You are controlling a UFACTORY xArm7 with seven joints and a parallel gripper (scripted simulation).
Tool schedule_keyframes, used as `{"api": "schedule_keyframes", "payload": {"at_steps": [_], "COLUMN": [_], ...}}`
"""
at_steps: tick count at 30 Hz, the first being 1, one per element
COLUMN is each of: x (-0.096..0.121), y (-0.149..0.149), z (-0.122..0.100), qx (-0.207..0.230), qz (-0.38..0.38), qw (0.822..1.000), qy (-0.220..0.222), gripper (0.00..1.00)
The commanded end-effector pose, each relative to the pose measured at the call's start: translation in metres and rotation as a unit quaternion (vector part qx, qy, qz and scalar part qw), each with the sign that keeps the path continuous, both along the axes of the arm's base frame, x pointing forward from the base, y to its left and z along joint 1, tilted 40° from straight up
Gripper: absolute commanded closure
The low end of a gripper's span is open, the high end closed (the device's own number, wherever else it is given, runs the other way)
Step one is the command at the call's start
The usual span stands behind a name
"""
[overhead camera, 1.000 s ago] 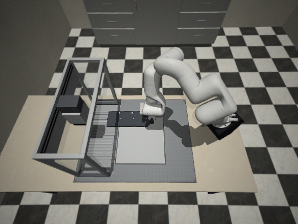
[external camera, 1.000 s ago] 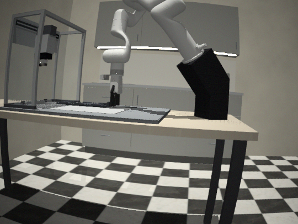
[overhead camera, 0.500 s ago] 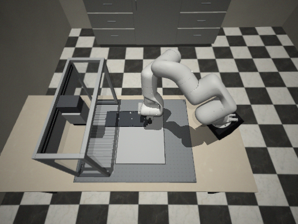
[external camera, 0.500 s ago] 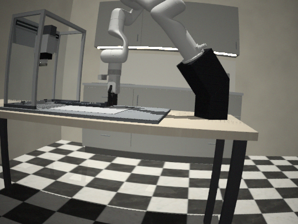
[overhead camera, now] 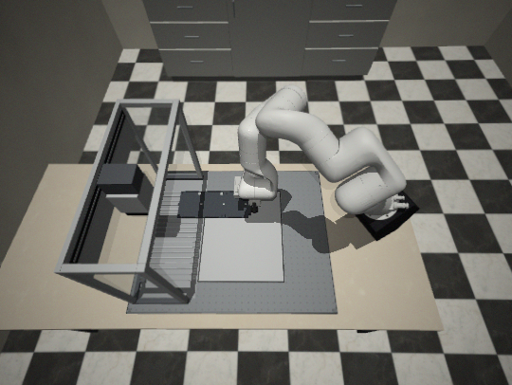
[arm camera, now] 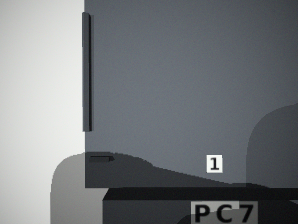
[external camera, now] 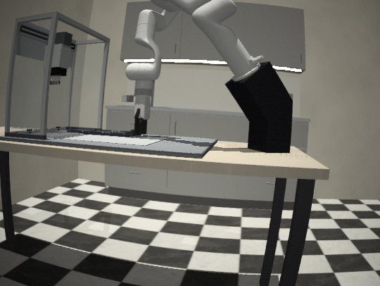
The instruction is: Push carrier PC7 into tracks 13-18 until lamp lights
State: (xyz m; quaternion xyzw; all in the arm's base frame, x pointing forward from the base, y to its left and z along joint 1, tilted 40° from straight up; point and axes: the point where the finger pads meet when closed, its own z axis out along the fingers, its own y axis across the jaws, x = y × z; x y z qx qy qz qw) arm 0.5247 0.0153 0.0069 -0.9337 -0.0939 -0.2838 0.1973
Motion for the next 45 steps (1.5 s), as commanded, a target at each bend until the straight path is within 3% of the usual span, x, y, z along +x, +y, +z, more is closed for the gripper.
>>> {"api": "schedule_keyframes", "payload": {"at_steps": [1, 45], "x": [0.004, 0.036], "y": [-0.001, 0.001], "z": [0.003, 0.025], "qx": [-0.001, -0.001], "qz": [-0.001, -0.001], "qw": [1.0, 1.0], "qy": [0.0, -0.001], "gripper": [0.18, 0.18]}}
